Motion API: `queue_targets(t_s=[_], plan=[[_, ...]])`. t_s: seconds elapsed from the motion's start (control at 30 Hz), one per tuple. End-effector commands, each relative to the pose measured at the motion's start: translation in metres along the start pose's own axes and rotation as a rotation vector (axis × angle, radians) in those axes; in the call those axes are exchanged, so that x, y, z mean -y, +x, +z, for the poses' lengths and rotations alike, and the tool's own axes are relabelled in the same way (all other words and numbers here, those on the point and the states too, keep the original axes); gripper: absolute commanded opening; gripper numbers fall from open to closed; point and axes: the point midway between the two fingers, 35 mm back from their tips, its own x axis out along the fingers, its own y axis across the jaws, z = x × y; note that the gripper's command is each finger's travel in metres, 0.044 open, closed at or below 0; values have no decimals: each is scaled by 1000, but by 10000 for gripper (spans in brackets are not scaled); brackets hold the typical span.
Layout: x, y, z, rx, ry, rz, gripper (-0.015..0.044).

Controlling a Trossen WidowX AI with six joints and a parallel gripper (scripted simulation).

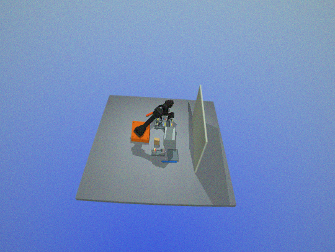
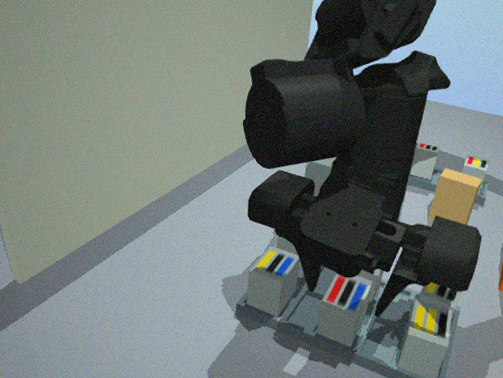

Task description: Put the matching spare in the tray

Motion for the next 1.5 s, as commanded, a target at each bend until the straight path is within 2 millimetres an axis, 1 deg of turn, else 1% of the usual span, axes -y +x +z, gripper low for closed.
queue_targets(t_s=[0.0,0.4,0.57,0.73,1.0,1.13,1.17,1.4,1.47], plan=[[0,7,-1,-3,-4,-3,300],[-1,26,-2,-5,-3,-3,300],[-2,27,-2,-5,-3,-3,300],[-2,26,-2,-3,0,1,169],[-2,26,-2,-3,0,1,115],[-2,26,-2,-3,0,1,10],[-2,26,-2,-3,0,1,0],[-2,26,-2,-3,0,1,0],[-2,21,-2,-3,-1,1,0]])
